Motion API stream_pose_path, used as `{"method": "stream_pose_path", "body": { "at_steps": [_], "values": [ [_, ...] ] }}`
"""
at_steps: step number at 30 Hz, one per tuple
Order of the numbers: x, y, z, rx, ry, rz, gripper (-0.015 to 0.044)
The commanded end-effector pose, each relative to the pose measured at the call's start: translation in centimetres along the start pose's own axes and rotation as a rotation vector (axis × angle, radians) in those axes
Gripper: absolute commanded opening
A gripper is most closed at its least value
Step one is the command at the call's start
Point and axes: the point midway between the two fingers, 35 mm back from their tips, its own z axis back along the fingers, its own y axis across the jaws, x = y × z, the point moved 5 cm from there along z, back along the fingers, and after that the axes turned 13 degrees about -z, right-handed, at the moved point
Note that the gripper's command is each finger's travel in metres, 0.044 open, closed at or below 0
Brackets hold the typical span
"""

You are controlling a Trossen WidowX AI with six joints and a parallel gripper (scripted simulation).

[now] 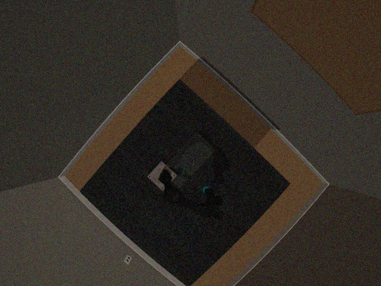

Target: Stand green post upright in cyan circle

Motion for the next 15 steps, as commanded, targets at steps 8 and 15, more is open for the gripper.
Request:
{"method": "stream_pose_path", "body": {
  "at_steps": [8,15],
  "values": [
    [-0.12,-0.51,-0.36,0.021,-0.078,-0.03,0.0023],
    [-0.17,-0.85,-0.6,0.033,-0.126,-0.044,0.0023]
  ]
}}
